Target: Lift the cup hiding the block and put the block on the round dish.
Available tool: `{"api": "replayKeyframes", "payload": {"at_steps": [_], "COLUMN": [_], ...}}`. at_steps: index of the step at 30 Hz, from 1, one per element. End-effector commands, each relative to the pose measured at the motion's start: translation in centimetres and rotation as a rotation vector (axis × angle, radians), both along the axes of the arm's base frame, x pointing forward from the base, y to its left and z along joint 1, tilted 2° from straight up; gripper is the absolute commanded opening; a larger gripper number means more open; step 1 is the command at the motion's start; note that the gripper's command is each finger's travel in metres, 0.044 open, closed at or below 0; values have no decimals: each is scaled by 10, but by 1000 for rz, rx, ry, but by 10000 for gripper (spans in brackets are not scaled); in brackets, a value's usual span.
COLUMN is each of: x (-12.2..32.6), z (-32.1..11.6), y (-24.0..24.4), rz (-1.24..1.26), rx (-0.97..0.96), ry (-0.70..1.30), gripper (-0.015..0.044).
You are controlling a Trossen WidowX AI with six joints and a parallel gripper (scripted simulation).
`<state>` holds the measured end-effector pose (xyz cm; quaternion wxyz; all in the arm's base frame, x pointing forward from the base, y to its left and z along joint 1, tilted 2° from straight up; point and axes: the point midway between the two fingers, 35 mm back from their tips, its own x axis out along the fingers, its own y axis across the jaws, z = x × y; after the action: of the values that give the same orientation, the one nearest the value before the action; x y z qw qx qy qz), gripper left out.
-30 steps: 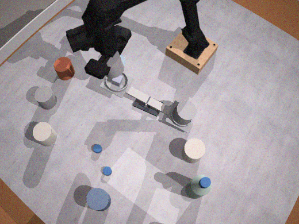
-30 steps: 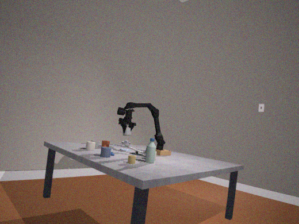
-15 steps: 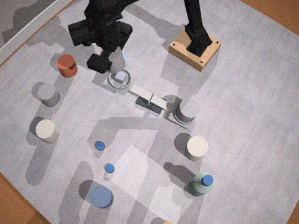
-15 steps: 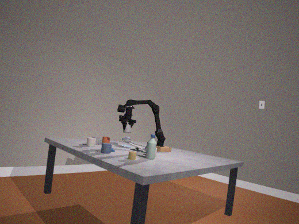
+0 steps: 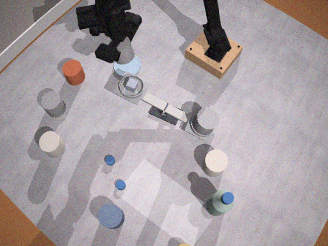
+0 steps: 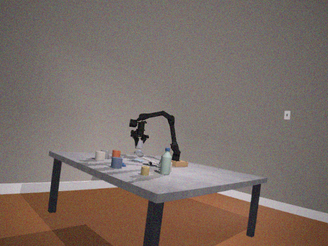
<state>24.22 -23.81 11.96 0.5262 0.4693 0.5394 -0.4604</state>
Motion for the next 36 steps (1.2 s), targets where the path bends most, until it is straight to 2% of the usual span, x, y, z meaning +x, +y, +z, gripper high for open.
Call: {"api": "replayKeyframes", "payload": {"at_steps": [1,25,31,36], "x": [-19,-132,-135,-135], "z": [-6,-52,-59,-82], "y": [-13,-53,-54,-54], "rz": [1,2,2,2], "rx": [-11,-18,-19,-19], "ry": [-4,5,5,5], "gripper": [0,0,0,0]}}
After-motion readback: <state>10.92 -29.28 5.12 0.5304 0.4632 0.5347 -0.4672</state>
